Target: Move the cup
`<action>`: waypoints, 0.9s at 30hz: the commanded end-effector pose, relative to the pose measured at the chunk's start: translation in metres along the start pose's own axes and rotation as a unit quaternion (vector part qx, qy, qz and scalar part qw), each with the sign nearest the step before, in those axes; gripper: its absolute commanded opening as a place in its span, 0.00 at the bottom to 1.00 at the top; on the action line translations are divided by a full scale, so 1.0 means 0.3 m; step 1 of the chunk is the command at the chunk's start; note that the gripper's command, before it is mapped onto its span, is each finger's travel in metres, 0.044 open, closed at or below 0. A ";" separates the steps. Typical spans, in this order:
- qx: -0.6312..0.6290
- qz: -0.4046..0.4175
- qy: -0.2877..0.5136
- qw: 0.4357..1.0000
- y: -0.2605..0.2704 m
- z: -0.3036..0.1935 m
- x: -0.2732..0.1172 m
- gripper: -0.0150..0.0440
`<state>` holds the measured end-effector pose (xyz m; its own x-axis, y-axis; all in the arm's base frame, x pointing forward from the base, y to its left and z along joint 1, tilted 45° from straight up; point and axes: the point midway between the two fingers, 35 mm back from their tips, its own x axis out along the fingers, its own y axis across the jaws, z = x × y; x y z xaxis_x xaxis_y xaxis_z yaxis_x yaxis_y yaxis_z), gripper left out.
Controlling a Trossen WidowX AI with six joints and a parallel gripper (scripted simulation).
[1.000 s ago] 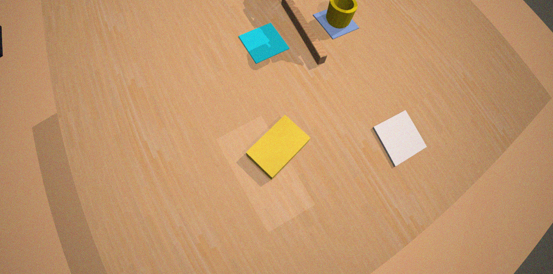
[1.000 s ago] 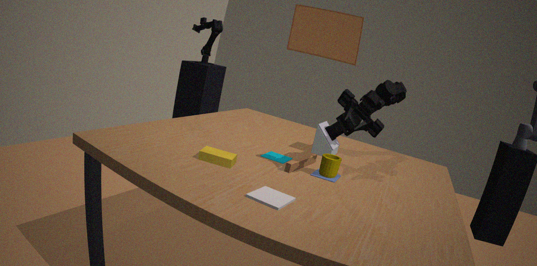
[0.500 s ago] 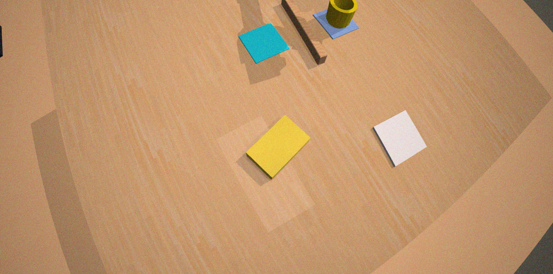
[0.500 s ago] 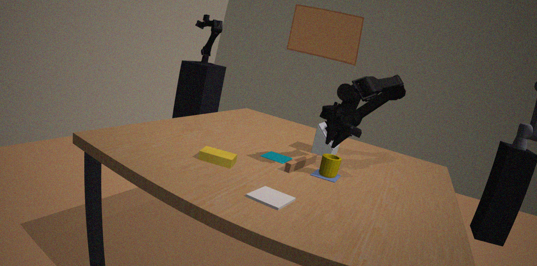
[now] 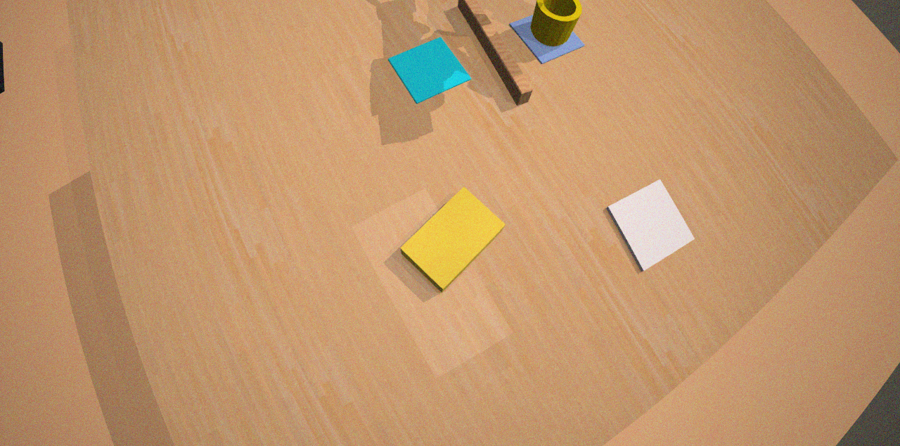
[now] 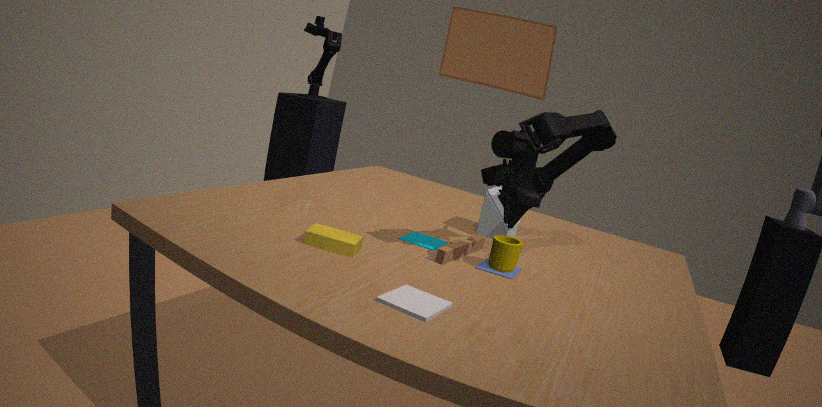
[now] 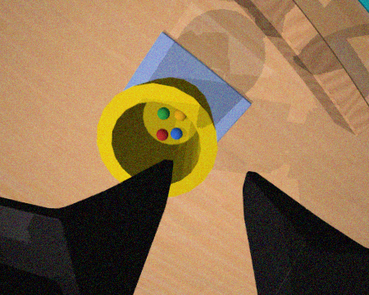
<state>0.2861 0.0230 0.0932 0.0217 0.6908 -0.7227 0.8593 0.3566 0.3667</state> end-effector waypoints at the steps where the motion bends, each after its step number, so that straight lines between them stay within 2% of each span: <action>1: 0.008 0.001 0.005 1.000 0.002 -0.002 0.004 0.54; 27: 0.008 0.002 0.004 1.000 0.005 -0.001 0.143 0.54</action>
<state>0.2889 0.0484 0.0671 0.0214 0.6930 -0.7206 0.8637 0.3502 0.3624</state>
